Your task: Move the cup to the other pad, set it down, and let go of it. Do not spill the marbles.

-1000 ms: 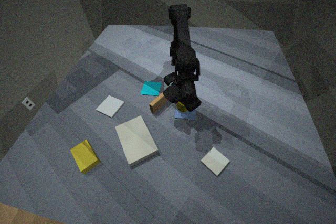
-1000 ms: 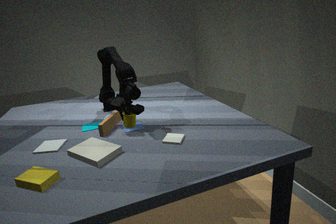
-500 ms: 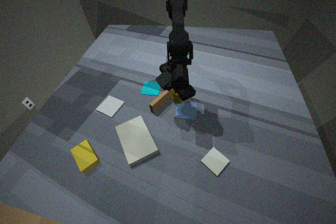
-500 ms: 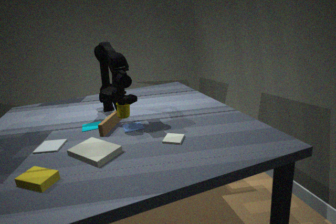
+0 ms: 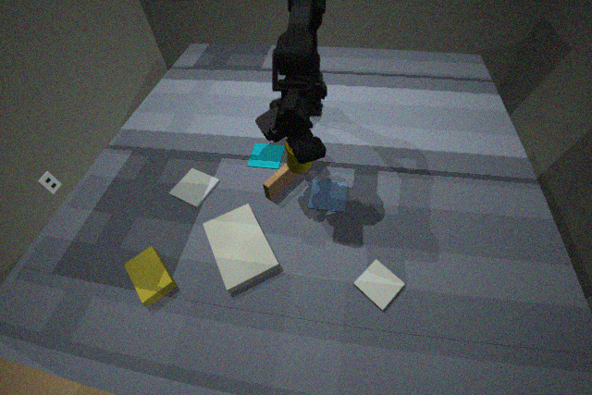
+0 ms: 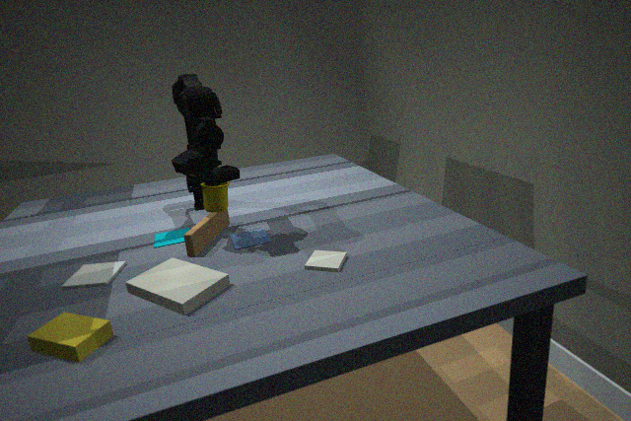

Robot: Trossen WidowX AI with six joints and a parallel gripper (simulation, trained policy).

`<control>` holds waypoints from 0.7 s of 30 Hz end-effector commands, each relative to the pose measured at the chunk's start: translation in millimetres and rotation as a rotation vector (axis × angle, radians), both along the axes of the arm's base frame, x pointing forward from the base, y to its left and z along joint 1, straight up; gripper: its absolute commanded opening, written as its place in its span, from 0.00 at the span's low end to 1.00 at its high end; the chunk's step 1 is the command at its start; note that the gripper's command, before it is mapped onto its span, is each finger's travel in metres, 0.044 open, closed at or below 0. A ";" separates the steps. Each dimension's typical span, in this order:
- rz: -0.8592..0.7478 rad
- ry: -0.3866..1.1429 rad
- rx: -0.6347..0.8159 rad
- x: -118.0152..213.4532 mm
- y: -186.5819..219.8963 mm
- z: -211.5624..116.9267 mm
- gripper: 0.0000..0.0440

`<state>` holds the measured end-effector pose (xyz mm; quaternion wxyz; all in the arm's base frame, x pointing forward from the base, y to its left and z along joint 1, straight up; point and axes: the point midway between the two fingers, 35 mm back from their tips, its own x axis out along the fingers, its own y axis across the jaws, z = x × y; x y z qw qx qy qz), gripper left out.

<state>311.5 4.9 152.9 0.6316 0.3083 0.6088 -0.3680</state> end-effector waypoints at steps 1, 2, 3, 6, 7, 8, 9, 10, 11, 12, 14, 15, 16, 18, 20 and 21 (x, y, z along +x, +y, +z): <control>-0.031 -0.028 0.004 1.1 -7.6 5.8 0.00; -0.039 -0.034 0.004 0.9 -10.3 6.7 0.00; -0.047 -0.039 0.004 0.7 -12.9 7.6 0.00; -0.069 -0.055 0.002 -0.2 -20.8 9.9 0.00; -0.076 -0.059 0.001 -0.6 -23.5 10.5 0.00; -0.084 -0.064 0.001 -1.0 -26.1 11.0 0.00; -0.091 -0.069 0.000 -1.5 -28.8 11.4 0.00; -0.098 -0.073 -0.001 -2.0 -31.4 11.7 0.00; -0.105 -0.077 -0.002 -2.5 -34.0 11.9 0.00; -0.112 -0.082 -0.003 -3.1 -36.6 12.0 0.00; -0.125 -0.090 -0.006 -4.2 -41.8 12.1 0.00; -0.132 -0.094 -0.007 -4.9 -44.3 11.9 0.00; -0.139 -0.097 -0.008 -5.5 -46.8 11.8 0.00; -0.152 -0.105 -0.010 -6.9 -51.8 11.2 0.00; -0.165 -0.111 -0.013 -8.4 -56.7 10.3 0.00; -0.171 -0.114 -0.014 -9.2 -59.0 9.8 0.00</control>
